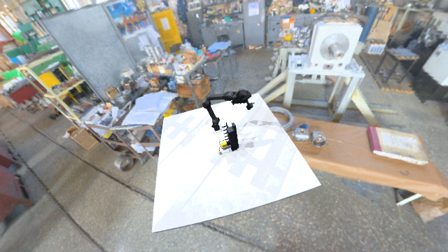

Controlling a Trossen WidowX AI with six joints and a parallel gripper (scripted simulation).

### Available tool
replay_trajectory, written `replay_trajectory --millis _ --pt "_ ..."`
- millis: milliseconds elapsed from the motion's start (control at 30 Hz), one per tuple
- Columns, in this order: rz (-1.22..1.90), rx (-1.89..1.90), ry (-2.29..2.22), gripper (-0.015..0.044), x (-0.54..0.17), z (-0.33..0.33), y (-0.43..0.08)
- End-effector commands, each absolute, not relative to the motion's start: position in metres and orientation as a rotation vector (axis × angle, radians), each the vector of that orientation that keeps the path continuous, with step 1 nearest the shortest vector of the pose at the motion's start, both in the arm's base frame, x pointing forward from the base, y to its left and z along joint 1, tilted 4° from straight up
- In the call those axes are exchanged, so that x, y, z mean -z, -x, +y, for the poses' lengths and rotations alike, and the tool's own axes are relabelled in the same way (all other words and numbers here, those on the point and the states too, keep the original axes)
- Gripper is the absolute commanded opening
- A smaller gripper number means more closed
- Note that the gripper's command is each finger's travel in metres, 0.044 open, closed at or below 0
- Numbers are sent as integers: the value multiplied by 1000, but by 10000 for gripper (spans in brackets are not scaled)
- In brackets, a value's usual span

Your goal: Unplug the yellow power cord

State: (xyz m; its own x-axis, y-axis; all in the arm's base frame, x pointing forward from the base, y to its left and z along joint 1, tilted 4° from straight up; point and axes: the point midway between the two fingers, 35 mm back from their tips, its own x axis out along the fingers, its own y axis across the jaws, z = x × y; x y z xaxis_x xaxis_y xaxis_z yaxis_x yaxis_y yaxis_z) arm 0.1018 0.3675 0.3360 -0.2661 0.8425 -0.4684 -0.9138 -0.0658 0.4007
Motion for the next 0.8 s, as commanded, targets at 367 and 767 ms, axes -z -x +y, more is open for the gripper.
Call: replay_trajectory --millis 367,767 --pt "485 -1446 222 160 -328 353 -208" --pt "263 -1115 386 160 -321 296 -327"
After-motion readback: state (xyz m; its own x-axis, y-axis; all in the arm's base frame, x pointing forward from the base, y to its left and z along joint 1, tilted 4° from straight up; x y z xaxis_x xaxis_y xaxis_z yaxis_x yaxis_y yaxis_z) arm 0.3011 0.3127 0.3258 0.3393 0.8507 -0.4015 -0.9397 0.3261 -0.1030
